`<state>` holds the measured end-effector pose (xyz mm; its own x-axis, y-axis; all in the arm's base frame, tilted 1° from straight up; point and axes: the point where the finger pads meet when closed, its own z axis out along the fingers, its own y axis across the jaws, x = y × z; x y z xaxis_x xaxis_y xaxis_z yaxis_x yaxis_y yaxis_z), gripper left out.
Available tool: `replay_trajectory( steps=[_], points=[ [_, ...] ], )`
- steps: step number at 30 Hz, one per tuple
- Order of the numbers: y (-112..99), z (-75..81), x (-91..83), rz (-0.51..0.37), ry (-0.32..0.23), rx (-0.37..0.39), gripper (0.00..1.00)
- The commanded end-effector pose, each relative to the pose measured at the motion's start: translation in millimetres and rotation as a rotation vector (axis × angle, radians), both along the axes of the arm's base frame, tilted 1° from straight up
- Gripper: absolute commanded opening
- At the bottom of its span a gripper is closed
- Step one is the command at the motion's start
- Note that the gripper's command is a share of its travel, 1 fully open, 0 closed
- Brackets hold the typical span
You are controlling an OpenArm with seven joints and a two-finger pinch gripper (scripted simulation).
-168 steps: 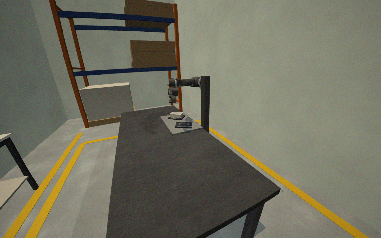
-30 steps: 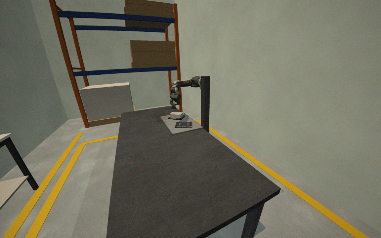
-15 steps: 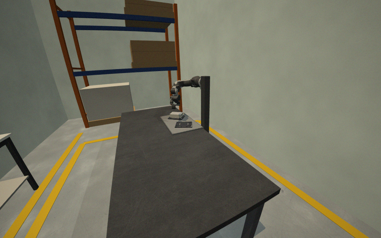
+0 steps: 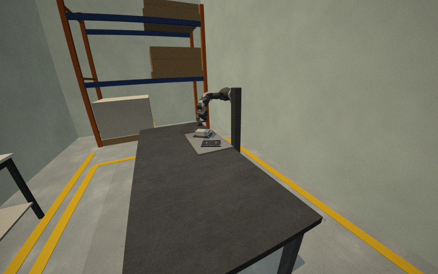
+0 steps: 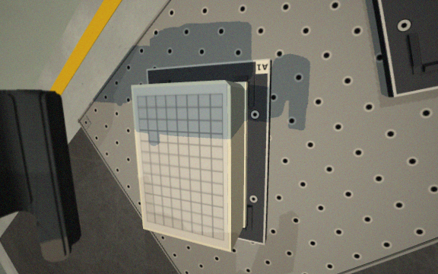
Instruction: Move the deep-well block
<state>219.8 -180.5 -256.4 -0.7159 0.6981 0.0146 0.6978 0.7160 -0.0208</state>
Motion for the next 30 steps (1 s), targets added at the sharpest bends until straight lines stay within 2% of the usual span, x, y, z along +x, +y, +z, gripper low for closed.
replay_trajectory(
  steps=[1, 2, 7, 19, 24, 30],
  points=[
    [1, 1.4, 2.4, 0.003, -0.011, 0.005, 0.77],
    [1, 1.4, 2.4, 0.003, -0.011, 0.005, 0.77],
    [-38, -14.9, -16.9, 0.003, -0.011, 0.005, 0.77],
    [-38, -14.9, -16.9, 0.003, -0.011, 0.005, 0.77],
    [-77, -30.8, -34.6, 0.003, -0.011, 0.004, 0.77],
    [-77, -30.8, -34.6, 0.003, -0.011, 0.004, 0.77]
  ],
)
